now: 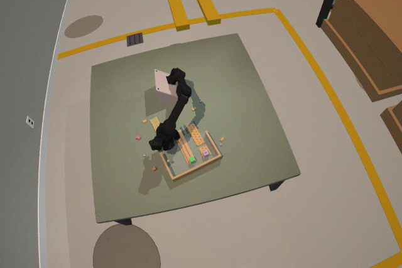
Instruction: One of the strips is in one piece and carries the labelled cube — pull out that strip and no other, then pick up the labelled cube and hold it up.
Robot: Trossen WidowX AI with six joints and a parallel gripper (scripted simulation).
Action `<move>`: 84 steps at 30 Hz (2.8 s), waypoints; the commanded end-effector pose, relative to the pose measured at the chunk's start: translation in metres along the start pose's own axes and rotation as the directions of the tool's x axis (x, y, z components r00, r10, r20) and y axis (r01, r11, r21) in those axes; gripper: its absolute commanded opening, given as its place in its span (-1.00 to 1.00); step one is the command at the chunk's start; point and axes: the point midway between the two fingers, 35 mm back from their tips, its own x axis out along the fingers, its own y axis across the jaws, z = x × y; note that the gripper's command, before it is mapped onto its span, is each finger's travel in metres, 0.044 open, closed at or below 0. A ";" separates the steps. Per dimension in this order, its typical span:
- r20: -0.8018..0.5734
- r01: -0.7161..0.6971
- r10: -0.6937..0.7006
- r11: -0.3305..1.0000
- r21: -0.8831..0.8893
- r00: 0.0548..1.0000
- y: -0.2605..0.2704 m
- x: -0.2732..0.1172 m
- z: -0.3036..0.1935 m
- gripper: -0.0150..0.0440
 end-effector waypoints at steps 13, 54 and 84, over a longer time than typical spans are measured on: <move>-0.001 0.003 -0.003 1.000 -0.004 1.000 0.006 -0.013 -0.012 -0.49; -0.006 -0.008 0.008 1.000 0.016 1.000 0.058 -0.044 -0.117 -0.49; -0.007 -0.008 0.008 1.000 0.015 1.000 0.071 -0.078 -0.141 -0.49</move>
